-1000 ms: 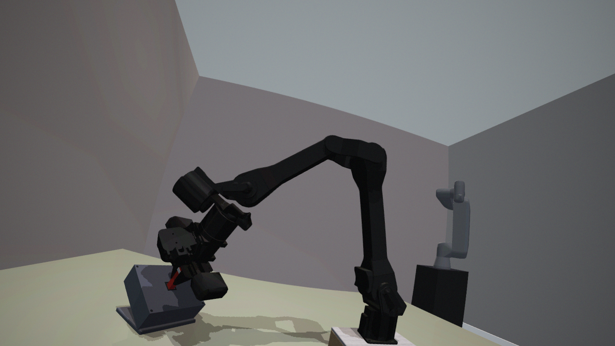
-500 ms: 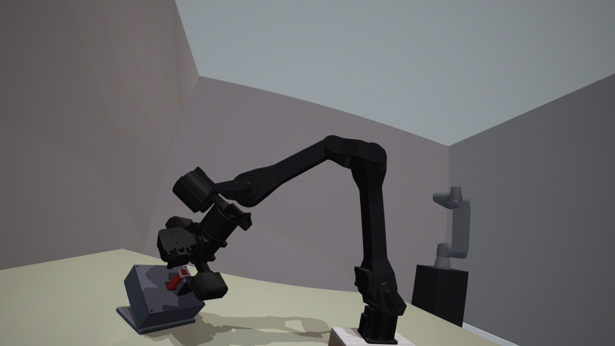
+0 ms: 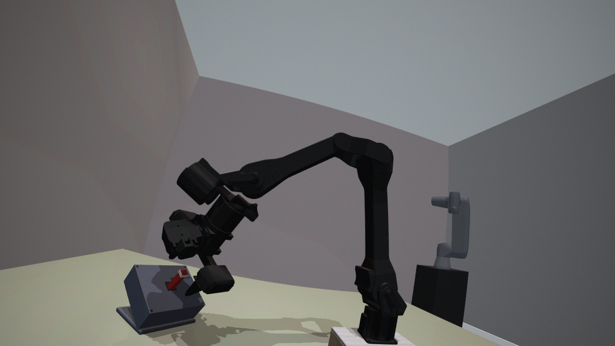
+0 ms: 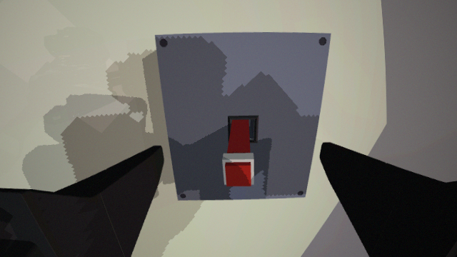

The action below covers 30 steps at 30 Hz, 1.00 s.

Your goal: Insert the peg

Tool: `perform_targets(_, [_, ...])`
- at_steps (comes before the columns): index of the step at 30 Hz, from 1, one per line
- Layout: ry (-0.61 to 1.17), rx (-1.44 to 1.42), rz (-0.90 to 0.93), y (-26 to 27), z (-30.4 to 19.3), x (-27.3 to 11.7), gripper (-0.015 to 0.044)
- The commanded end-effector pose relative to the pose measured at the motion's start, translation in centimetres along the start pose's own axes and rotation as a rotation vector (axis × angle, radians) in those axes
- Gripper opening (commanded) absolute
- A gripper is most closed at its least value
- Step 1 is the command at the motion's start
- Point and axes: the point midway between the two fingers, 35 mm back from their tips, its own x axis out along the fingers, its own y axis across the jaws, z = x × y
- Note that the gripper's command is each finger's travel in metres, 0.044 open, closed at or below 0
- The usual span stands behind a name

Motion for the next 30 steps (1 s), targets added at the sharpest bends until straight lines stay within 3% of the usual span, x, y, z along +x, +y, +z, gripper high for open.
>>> perform_targets(1, [-0.002,0.007,-0.009,-0.3,0.1,-0.9,0.0440])
perform_targets(30, [-0.005,0.000,-0.001,0.2,0.3,-6.6,0.0440])
